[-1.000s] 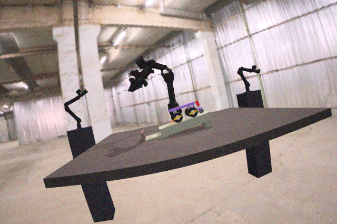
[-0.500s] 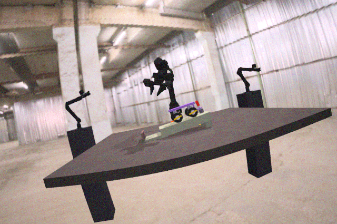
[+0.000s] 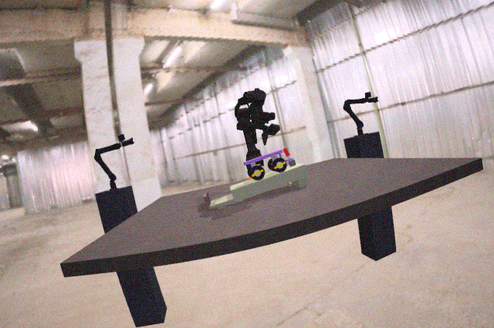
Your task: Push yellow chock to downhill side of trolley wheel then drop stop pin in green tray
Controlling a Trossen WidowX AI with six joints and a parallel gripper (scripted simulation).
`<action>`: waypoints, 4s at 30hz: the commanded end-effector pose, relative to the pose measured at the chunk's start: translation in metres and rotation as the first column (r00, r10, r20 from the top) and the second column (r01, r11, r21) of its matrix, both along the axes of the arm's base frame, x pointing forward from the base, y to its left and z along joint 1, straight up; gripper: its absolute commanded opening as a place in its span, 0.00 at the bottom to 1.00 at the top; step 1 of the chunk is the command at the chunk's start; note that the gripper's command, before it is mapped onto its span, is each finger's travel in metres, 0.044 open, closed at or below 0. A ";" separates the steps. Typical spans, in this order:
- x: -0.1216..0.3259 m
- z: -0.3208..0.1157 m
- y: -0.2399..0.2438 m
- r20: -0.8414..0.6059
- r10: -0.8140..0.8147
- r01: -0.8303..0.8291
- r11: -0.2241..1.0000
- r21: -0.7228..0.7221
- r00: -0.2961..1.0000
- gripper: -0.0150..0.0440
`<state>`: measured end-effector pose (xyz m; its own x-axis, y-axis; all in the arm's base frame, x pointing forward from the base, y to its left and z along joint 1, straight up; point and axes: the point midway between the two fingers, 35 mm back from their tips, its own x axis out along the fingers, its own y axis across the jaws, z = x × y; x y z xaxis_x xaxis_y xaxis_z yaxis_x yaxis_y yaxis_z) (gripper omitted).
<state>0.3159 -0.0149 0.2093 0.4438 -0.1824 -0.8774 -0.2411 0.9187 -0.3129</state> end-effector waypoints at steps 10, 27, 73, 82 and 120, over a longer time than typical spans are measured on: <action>-0.057 -0.045 0.109 -0.209 0.563 -0.564 0.823 0.061 0.799 0.58; -0.128 -0.080 0.139 -0.425 0.740 -0.753 0.634 0.178 0.522 0.58; -0.127 -0.157 0.140 -0.425 0.740 -0.753 0.634 0.178 0.522 0.58; -0.127 -0.171 0.140 -0.425 0.740 -0.753 0.634 0.178 0.522 0.58; -0.129 -0.123 0.136 -0.425 0.740 -0.753 0.634 0.178 0.522 0.25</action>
